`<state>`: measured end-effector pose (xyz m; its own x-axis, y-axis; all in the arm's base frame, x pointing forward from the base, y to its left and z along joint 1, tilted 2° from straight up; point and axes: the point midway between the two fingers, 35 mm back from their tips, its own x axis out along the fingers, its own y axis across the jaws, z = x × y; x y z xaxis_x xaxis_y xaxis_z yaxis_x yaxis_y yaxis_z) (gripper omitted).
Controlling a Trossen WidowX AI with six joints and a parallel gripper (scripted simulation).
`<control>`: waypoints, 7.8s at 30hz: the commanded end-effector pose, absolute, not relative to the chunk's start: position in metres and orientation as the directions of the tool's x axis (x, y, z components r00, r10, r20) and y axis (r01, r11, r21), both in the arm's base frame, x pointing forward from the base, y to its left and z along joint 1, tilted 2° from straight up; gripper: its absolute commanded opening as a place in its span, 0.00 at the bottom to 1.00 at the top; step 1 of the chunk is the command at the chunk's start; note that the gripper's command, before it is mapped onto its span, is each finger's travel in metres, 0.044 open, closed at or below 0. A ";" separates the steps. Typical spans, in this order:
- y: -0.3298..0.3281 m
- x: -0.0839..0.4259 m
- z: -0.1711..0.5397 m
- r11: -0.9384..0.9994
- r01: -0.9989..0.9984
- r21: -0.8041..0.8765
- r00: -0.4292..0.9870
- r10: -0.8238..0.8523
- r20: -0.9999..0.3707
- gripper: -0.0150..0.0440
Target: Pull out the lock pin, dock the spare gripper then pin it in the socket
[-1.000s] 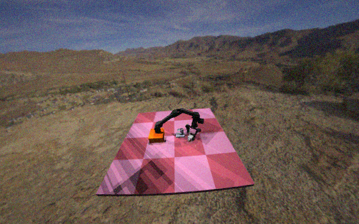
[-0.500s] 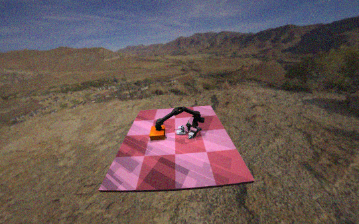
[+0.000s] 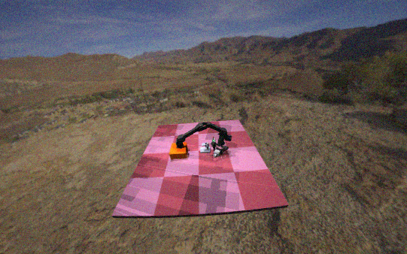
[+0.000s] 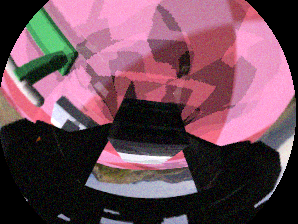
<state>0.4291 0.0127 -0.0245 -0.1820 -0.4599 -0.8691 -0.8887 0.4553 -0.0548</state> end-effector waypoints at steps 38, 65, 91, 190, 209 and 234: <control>0.014 0.419 0.091 0.414 -0.906 -0.090 -0.124 -0.461 -0.879 0.25; 0.005 0.382 0.082 0.314 -0.933 0.178 -0.255 -0.225 -0.940 0.25; 0.007 0.316 0.095 -0.034 -0.945 0.327 -0.322 0.283 -0.903 0.25; 0.030 0.277 0.077 -0.134 -0.933 -0.333 0.064 0.851 -0.521 0.25; 0.029 0.275 0.079 -0.138 -0.934 -0.331 0.060 0.849 -0.525 0.52; 0.030 0.265 0.102 -0.130 -0.943 -0.308 0.051 0.854 -0.518 1.00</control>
